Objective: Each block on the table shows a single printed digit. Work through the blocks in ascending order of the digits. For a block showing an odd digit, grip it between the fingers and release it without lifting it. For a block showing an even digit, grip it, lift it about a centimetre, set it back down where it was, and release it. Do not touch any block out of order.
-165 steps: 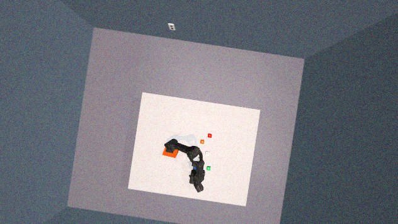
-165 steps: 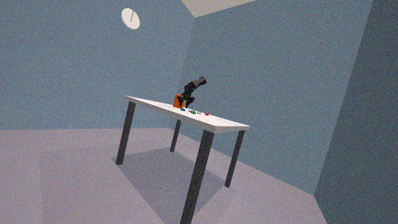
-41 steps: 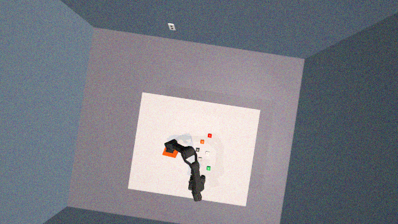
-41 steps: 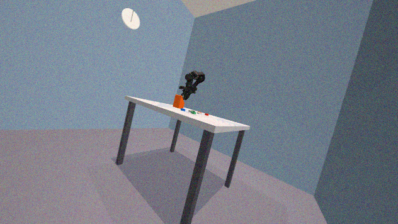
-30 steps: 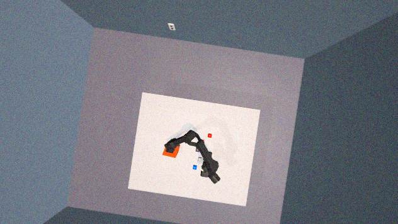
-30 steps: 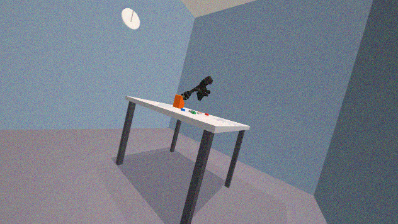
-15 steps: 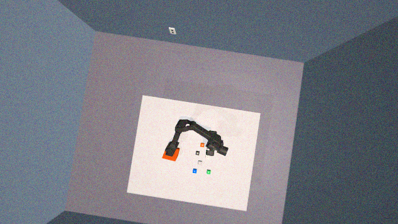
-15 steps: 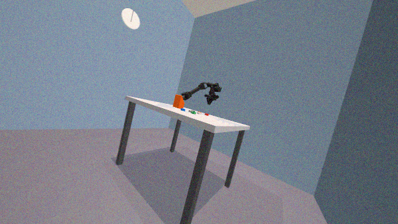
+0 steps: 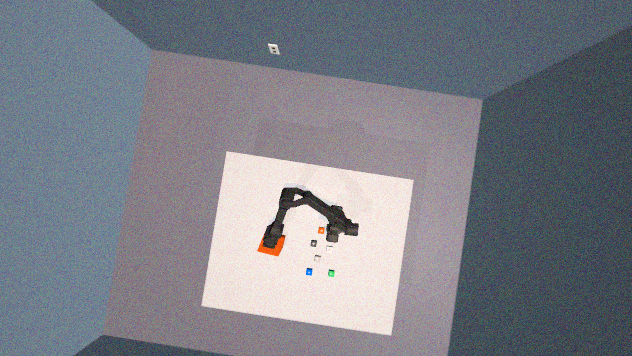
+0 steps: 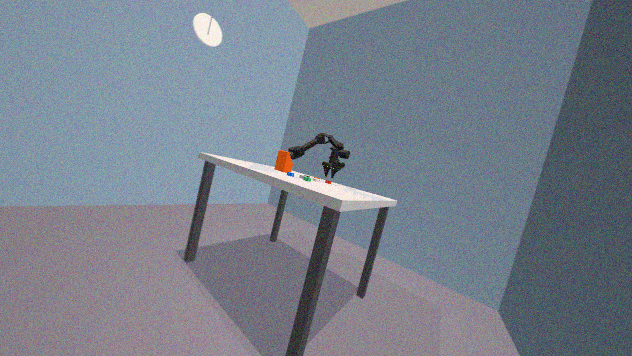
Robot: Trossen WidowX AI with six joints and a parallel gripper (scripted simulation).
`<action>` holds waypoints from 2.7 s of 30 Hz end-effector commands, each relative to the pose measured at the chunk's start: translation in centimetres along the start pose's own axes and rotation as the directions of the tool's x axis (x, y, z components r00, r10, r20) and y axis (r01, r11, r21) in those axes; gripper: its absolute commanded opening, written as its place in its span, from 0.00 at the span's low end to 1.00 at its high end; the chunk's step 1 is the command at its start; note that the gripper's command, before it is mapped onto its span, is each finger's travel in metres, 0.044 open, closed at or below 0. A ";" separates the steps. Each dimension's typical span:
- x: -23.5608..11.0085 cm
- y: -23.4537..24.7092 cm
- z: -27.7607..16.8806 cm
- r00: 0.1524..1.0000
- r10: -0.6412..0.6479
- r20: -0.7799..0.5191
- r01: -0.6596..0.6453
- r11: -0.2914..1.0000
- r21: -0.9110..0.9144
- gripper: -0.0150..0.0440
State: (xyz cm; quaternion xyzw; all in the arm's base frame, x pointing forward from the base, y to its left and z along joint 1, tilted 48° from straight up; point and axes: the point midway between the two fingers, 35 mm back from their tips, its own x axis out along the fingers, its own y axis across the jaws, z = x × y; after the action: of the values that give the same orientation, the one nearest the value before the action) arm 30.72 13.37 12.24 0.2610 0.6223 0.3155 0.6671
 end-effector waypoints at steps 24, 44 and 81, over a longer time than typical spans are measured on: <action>3.4 0.1 -0.2 1.000 0.007 -0.001 -0.007 1.000 0.005 0.71; 3.4 0.1 -0.2 1.000 0.007 -0.001 -0.007 1.000 0.005 0.46; 3.0 0.1 -0.2 1.000 0.007 -0.001 -0.007 1.000 0.005 0.46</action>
State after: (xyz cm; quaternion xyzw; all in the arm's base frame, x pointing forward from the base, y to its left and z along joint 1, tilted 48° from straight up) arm 30.70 15.37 10.69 0.2634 0.6210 0.3184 0.6660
